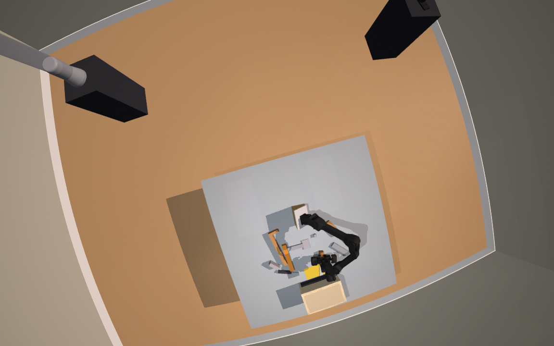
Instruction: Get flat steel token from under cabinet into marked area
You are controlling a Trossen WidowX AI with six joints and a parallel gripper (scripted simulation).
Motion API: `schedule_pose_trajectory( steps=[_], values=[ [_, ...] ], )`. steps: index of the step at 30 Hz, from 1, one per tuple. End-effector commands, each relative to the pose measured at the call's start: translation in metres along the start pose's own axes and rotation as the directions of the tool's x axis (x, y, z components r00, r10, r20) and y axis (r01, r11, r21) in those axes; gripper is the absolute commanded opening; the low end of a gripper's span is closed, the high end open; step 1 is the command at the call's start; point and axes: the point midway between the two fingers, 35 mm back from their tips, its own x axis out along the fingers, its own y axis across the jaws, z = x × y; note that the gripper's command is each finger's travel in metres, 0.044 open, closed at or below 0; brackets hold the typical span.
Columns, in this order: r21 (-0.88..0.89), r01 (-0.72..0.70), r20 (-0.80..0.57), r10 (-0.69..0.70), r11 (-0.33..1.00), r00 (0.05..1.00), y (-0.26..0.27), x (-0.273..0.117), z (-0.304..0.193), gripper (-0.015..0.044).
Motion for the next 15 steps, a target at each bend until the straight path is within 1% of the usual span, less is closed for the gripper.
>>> schedule_pose_trajectory(
  steps=[1, 15],
  values=[
    [-0.007, -0.004, 0.001, 0.004, 1.0, 1.0, 0.001, 0.0, 0.005, 0.0],
    [-0.008, -0.004, 0.002, 0.004, 1.0, 1.0, 0.001, 0.0, 0.019, 0.0]
  ],
)
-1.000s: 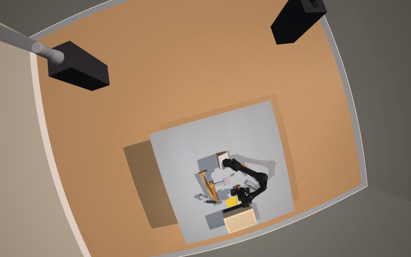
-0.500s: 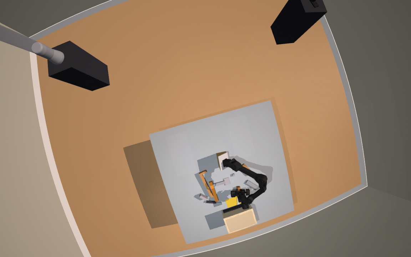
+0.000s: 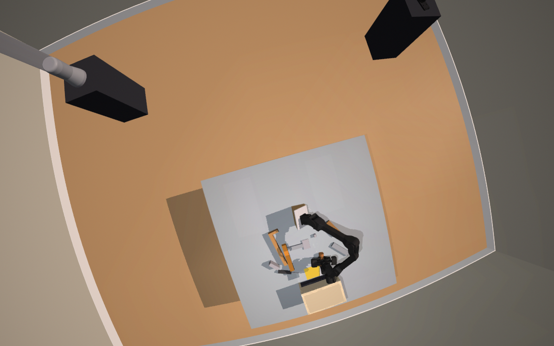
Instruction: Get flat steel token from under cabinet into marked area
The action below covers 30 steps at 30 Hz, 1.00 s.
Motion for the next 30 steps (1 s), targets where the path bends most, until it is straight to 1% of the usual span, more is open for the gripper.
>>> schedule_pose_trajectory(
  steps=[1, 30],
  values=[
    [-0.007, -0.004, 0.001, 0.004, 1.0, 1.0, 0.001, 0.0, 0.005, 0.0],
    [-0.008, -0.004, 0.003, 0.004, 1.0, 1.0, 0.002, -0.001, 0.032, 0.0]
  ],
)
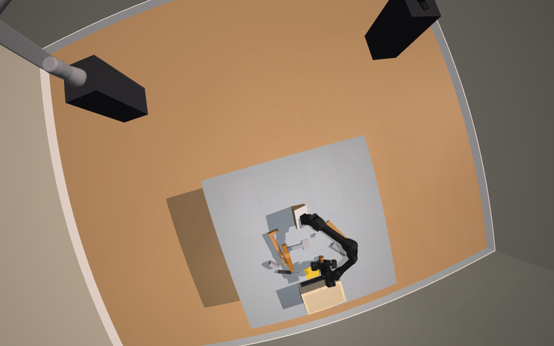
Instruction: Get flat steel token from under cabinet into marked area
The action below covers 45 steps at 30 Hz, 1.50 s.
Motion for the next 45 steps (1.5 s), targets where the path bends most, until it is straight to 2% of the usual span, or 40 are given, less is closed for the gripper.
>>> schedule_pose_trajectory(
  steps=[1, 24, 45],
  values=[
    [-0.007, -0.004, 0.001, 0.004, 1.0, 1.0, 0.001, 0.0, 0.005, 0.0],
    [-0.008, -0.003, 0.002, 0.003, 1.0, 1.0, -0.009, 0.001, 0.018, 0.0],
    [-0.007, -0.003, 0.001, 0.003, 1.0, 1.0, -0.011, 0.002, 0.006, 0.0]
  ],
)
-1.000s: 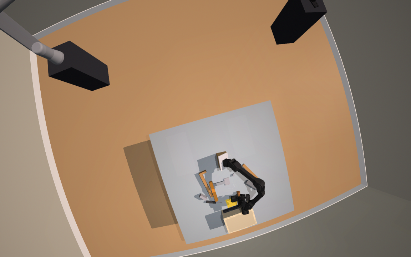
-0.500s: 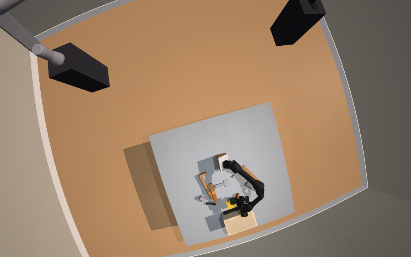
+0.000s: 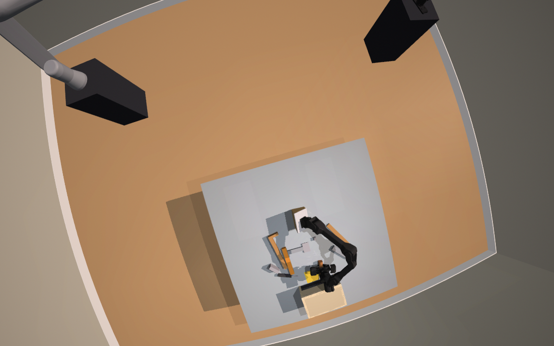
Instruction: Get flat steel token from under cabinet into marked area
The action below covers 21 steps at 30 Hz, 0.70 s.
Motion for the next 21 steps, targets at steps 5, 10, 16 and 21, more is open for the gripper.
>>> schedule_pose_trajectory(
  steps=[5, 10, 16, 21],
  values=[
    [0.002, 0.003, -0.003, -0.003, 1.0, 1.0, -0.001, 0.001, -0.009, 0.0],
    [0.002, 0.003, -0.003, -0.003, 1.0, 1.0, -0.001, 0.001, -0.013, 0.0],
    [0.003, 0.003, -0.003, -0.003, 1.0, 1.0, 0.0, 0.001, -0.019, 0.0],
    [0.003, 0.003, -0.003, -0.003, 1.0, 1.0, 0.0, 0.001, -0.024, 0.0]
  ],
)
